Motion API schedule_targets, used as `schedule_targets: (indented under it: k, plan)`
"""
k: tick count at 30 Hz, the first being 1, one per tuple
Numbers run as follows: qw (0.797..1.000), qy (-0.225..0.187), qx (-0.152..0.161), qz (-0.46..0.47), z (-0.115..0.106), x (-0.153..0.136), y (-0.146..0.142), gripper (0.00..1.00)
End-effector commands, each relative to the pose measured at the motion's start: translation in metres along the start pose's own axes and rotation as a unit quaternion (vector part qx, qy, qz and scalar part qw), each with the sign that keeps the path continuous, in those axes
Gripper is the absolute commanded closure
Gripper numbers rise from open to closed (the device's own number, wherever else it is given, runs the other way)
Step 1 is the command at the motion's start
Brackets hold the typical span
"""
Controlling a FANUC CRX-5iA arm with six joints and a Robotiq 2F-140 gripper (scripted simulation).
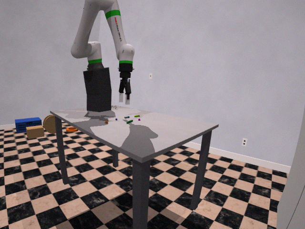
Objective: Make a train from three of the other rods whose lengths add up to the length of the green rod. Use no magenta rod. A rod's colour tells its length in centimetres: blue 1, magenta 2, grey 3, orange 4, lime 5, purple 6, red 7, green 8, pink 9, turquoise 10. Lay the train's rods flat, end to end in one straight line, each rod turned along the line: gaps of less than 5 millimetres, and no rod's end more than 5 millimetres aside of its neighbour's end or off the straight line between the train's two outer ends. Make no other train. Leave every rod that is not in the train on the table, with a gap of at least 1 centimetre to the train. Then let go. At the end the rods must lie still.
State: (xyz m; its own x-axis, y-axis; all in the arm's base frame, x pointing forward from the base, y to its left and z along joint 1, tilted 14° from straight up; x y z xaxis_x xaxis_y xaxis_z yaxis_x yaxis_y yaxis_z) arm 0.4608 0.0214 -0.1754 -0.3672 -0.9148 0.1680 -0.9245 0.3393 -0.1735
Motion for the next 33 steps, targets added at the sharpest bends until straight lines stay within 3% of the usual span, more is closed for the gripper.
schedule_targets:
  k: [1, 8, 9, 15, 23, 25, 26, 33]
  plan:
    - [0.996, 0.0, 0.005, 0.084, 0.002, 0.009, -0.013, 0.0]
    - [0.984, 0.0, 0.005, 0.176, 0.003, 0.021, -0.028, 0.0]
    - [0.973, 0.0, 0.005, 0.229, 0.004, 0.028, -0.036, 0.0]
    - [0.945, 0.0, 0.005, 0.327, 0.006, 0.042, -0.051, 0.0]
    - [0.888, -0.001, 0.004, 0.461, 0.009, 0.064, -0.071, 0.0]
    - [0.888, -0.001, 0.004, 0.461, 0.009, 0.064, -0.071, 0.0]
    - [0.862, -0.001, 0.004, 0.506, 0.01, 0.072, -0.078, 0.0]
    - [0.797, -0.002, 0.004, 0.604, 0.012, 0.091, -0.093, 0.0]
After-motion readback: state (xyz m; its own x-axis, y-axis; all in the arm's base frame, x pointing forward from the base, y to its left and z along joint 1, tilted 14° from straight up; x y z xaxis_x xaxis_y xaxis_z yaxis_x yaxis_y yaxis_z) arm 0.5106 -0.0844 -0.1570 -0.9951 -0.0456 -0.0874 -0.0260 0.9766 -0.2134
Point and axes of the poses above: the point where the finger pads meet when closed, its own z axis out along the fingers, its own y axis across the jaws, x = y × z, the point moved 4 cm from there along -z, back along the fingers, and after that the axes turned 10 degrees about z, right-handed, at the moved point
